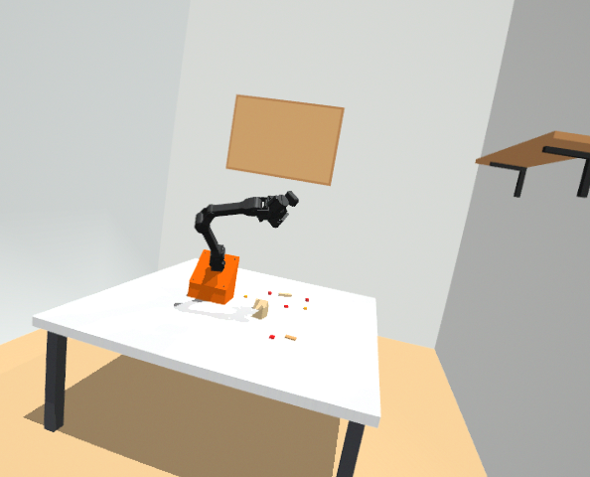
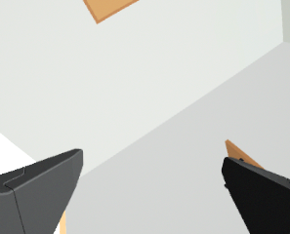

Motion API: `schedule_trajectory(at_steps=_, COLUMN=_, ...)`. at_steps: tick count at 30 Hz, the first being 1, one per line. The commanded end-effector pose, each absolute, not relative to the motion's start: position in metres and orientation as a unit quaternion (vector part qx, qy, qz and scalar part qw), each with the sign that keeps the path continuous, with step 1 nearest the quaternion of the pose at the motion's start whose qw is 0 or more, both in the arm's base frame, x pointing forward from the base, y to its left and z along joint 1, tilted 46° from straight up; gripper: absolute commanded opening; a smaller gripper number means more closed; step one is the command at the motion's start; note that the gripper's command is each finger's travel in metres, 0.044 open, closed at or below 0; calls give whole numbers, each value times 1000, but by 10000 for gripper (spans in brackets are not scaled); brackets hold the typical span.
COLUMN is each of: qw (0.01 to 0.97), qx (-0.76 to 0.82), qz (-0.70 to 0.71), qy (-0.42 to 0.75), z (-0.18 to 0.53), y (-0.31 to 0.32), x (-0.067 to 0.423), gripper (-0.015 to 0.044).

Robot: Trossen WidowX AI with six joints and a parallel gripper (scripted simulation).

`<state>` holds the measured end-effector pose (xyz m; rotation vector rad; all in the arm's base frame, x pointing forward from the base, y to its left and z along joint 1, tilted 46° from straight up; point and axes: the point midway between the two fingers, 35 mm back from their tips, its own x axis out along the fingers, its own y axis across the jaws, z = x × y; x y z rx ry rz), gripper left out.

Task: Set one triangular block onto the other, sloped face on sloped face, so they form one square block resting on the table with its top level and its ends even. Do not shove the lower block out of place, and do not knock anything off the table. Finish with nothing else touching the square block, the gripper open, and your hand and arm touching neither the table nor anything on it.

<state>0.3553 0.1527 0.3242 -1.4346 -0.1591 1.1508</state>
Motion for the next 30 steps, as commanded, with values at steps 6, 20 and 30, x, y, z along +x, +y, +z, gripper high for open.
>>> schedule_trajectory(at_steps=6, qw=614, qx=-625, qz=479, qy=43, z=266, y=100, x=378, gripper=440)
schedule_trajectory(at_steps=20, qw=587, qx=-566, qz=443, qy=371, z=99, y=-66, x=340, gripper=440)
schedule_trajectory(at_steps=30, qw=535, qx=-478, qz=447, qy=535, z=20, y=-134, x=250, gripper=440)
